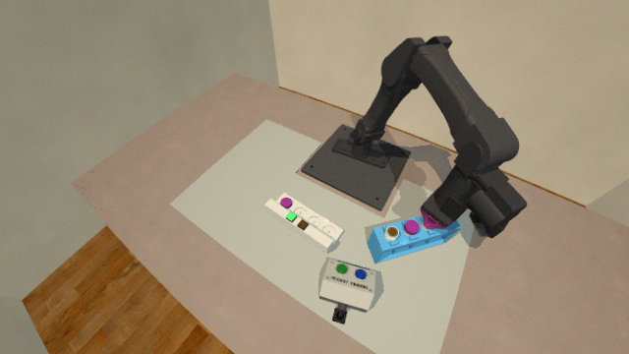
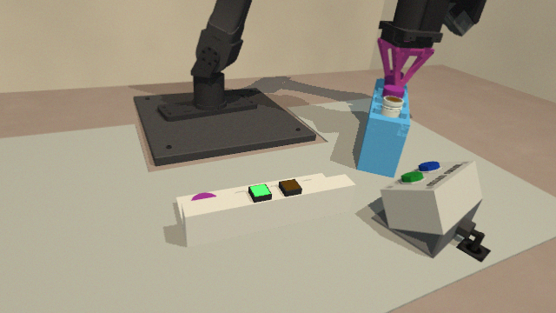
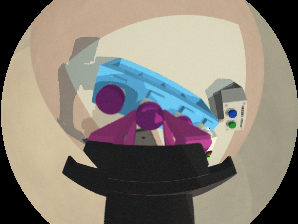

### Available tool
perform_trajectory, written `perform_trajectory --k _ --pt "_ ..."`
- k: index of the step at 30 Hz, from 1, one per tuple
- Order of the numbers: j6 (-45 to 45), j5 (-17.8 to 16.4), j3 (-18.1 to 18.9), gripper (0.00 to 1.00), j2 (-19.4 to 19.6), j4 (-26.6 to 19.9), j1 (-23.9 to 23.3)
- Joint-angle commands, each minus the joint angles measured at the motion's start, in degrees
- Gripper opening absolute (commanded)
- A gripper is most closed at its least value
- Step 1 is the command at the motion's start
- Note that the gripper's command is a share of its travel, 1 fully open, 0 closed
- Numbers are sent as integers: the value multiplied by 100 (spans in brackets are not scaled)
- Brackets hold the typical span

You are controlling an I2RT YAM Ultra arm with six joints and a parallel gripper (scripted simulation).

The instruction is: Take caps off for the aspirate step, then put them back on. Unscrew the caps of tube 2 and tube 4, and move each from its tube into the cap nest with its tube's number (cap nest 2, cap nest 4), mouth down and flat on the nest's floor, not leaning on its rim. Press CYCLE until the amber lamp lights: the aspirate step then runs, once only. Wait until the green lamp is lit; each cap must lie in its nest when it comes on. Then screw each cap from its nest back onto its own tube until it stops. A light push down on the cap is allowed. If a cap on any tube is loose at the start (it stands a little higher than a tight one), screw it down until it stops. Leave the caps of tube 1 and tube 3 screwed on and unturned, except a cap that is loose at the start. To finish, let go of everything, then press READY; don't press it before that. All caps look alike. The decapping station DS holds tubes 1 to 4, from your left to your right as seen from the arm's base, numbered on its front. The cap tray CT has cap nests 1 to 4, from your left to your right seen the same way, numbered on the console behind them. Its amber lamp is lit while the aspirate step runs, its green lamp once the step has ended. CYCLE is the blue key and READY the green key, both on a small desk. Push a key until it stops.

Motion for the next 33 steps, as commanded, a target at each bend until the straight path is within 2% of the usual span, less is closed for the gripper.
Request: perform_trajectory --k 1,9,24,26,33 --pt "-46 1 35 0 -33 5 -3" --pt "-47 1 35 0 -33 5 -3" --pt "2817 1 28 0 -32 13 -4" --pt "2817 1 28 0 -32 13 -4" --pt "4154 1 28 0 -32 13 -4"
